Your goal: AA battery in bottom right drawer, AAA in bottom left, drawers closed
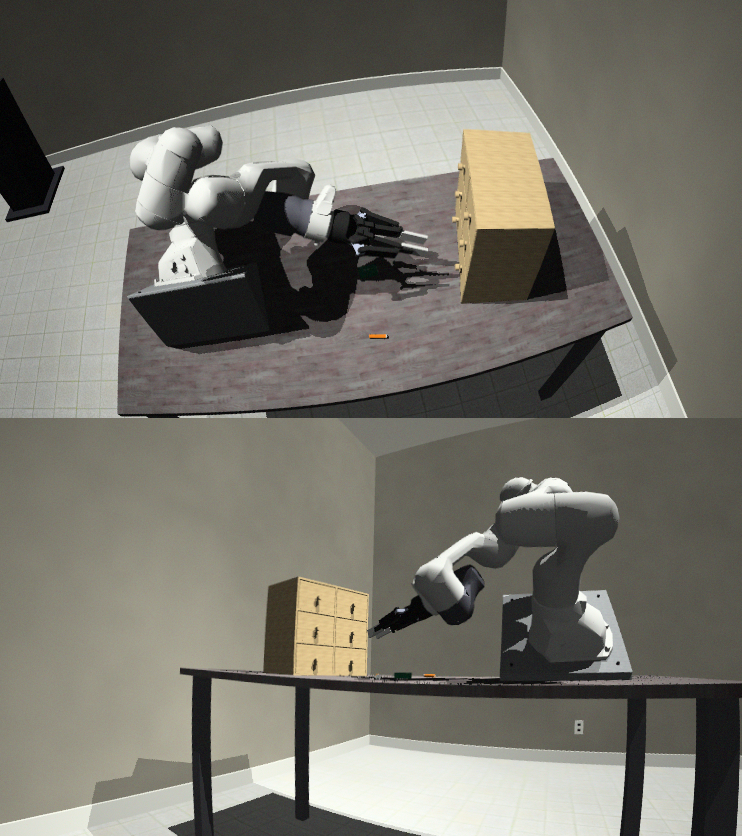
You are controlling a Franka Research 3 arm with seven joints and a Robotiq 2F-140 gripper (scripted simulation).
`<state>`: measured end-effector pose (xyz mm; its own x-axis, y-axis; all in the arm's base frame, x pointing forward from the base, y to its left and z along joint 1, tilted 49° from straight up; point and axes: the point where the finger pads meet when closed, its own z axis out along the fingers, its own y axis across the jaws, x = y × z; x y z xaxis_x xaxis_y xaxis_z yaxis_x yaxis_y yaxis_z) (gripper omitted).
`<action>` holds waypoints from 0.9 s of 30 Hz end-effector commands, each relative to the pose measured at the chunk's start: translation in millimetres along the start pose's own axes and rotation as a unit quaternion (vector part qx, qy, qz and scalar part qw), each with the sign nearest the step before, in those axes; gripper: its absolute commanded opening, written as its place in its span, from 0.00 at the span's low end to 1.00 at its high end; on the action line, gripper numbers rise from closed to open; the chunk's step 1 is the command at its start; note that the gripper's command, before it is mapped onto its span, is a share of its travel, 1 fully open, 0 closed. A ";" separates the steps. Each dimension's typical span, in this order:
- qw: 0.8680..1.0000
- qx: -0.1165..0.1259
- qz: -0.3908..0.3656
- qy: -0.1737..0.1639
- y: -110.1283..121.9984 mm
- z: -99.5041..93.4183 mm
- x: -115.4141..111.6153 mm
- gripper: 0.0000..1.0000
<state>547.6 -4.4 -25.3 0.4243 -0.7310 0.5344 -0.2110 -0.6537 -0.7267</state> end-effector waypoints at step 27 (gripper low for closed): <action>1.000 -0.001 -0.004 0.002 1.0 86.8 -65.5 0.20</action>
<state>594.2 61.5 -98.5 0.4455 -0.6790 0.5835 -0.1787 -0.7061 -0.6852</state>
